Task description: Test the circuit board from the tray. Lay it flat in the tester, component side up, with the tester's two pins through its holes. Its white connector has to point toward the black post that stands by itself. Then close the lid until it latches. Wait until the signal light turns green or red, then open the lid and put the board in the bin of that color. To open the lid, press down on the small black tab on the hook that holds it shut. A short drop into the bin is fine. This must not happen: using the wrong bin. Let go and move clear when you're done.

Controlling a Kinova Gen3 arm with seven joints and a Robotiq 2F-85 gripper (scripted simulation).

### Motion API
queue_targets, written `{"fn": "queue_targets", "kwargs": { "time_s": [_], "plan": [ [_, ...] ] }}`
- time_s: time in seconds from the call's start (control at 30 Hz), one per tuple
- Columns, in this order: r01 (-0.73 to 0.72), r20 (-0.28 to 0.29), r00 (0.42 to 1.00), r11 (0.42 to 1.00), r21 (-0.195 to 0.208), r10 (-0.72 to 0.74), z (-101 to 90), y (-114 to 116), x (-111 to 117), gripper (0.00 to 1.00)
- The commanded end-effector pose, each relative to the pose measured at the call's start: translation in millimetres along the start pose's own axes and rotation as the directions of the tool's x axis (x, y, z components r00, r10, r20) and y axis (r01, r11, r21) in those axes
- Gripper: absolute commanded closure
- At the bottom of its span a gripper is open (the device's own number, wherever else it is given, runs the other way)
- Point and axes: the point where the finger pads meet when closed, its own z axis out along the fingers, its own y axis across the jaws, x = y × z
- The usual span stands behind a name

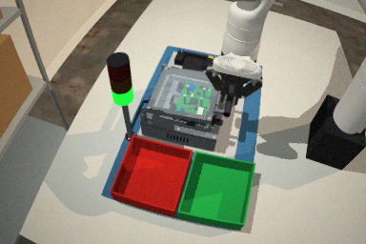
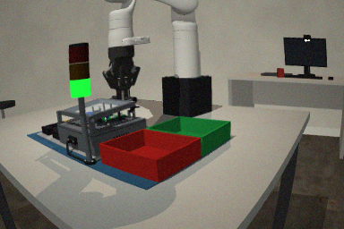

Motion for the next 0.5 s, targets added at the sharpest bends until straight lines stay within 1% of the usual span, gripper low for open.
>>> {"fn": "queue_targets", "kwargs": {
  "time_s": [0.0,0.17,0.47],
  "plan": [
    [0.004,-0.003,1.0,1.0,-0.003,-0.004,-5.6,2,1,1.0],
    [0.004,-0.003,1.0,1.0,-0.003,-0.004,-8.7,2,1,1.0],
    [0.003,-0.003,1.0,1.0,-0.004,-0.003,-20.5,5,1,1.0]
  ]
}}
